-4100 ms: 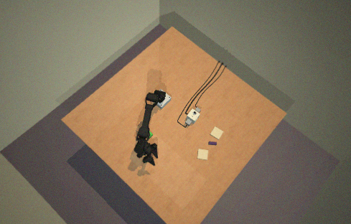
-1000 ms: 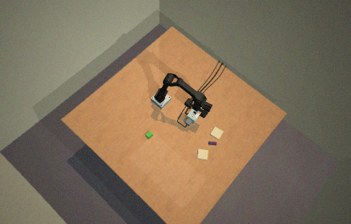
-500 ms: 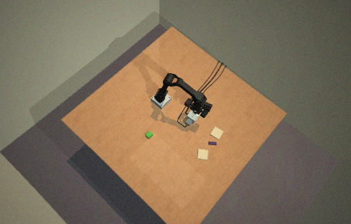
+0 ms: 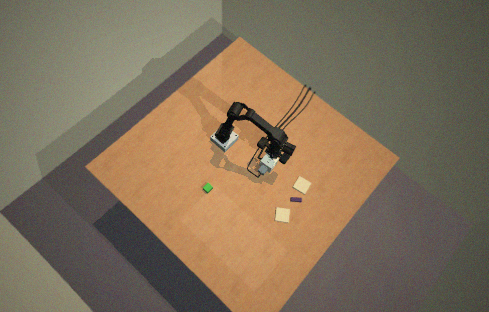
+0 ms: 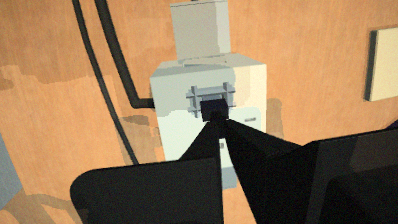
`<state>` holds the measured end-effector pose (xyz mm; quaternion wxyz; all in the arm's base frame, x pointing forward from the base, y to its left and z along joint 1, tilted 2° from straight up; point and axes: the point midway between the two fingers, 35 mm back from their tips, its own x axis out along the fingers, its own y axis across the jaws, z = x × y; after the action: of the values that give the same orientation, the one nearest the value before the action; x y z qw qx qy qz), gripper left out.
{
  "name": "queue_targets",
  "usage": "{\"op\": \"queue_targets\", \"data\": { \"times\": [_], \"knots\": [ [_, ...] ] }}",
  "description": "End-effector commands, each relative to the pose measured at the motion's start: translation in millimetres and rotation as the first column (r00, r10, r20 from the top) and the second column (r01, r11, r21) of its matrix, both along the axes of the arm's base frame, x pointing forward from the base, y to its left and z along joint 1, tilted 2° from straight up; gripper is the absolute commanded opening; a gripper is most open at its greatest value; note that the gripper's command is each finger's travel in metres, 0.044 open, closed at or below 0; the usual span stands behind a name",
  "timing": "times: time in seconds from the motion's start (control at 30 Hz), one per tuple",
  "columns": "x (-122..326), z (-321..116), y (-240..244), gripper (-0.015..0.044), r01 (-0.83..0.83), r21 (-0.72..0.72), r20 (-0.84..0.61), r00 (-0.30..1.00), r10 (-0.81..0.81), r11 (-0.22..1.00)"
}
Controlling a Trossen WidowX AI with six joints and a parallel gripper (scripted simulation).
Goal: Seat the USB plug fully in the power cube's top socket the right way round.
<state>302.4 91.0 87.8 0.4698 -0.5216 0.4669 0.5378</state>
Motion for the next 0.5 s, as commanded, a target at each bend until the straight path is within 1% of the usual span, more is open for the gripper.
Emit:
{"op": "queue_targets", "data": {
  "times": [0.0,0.47],
  "knots": [
    [0.2,0.3,0.1,0.0000,0.000,0.000,0.001,1.000,0.000,1.000],
    [0.1,7.0,-0.1,0.0000,0.000,0.000,0.000,1.000,0.000,1.000]
  ]
}}
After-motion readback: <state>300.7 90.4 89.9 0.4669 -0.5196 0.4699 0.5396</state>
